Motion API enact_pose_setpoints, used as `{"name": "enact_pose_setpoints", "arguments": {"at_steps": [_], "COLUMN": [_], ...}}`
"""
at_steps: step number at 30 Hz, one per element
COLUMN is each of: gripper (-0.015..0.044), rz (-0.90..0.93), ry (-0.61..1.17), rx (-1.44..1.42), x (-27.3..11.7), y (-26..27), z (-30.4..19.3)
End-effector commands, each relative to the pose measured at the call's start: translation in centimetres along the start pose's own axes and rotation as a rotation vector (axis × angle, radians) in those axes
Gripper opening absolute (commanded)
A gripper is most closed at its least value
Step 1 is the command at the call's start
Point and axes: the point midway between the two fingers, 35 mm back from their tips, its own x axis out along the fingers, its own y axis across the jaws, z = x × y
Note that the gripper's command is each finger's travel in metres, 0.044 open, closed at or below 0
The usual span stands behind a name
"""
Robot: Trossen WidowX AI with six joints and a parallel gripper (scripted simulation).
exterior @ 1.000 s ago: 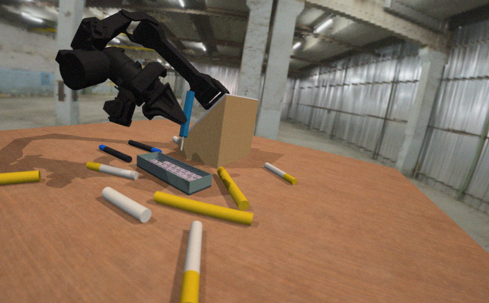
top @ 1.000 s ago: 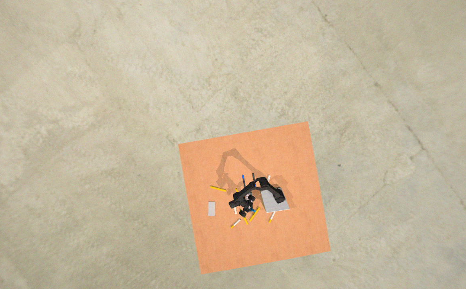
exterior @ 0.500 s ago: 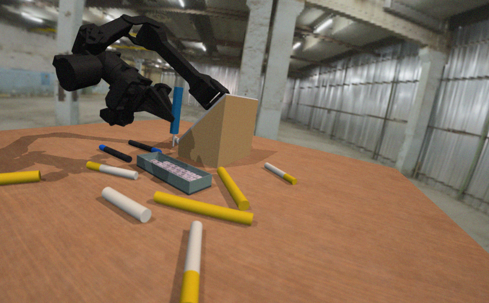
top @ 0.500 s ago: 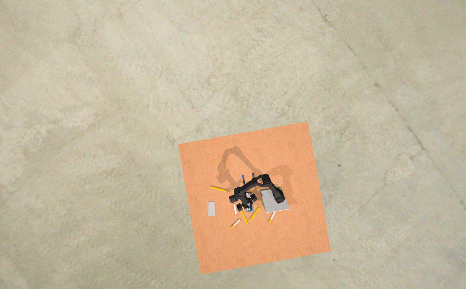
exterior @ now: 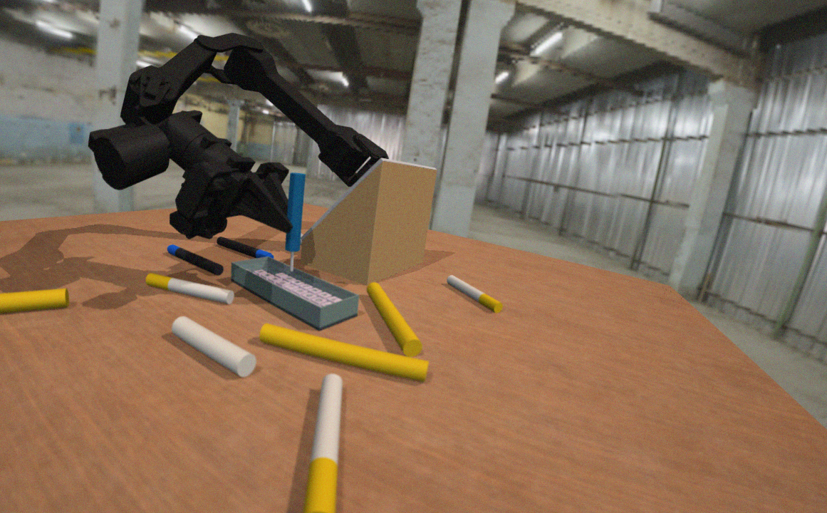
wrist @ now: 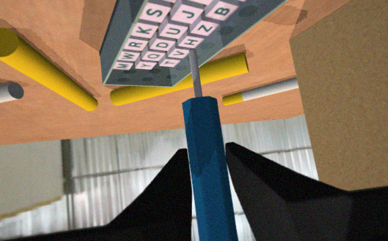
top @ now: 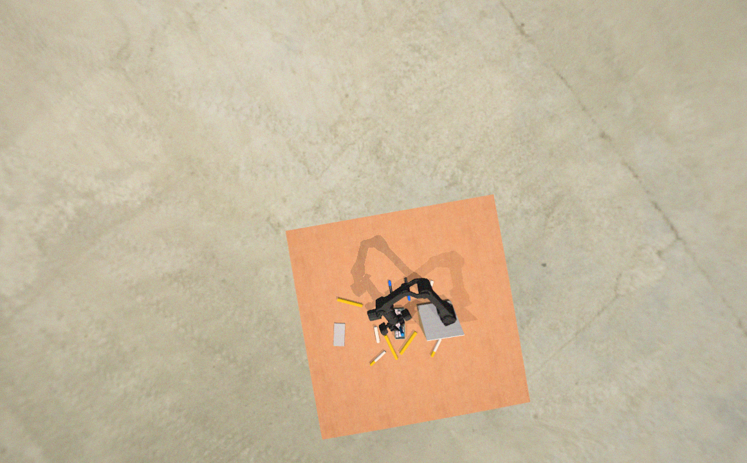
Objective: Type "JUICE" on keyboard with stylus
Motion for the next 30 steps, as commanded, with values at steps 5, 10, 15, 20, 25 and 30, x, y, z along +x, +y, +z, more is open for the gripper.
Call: {"name": "enact_pose_setpoints", "arguments": {"at_steps": [5,10,15,20,25,30], "gripper": [0.0079,0.0081,0.0081,0.0081,0.0081,0.0081], "rz": [-0.004,-0.004,-0.004,-0.004,-0.004,-0.004], "ry": [-0.003,-0.003,-0.003,-0.003,-0.004,-0.004], "rx": [-0.008,-0.008,-0.008,-0.008,-0.008,-0.008], "x": [0.5,0.5,0.6,0.7,0.8,1.0], "y": [-0.1,-0.1,-0.1,-0.1,-0.1,-0.1], "z": [0.5,0.5,0.7,0.9,1.1,1.3]}}
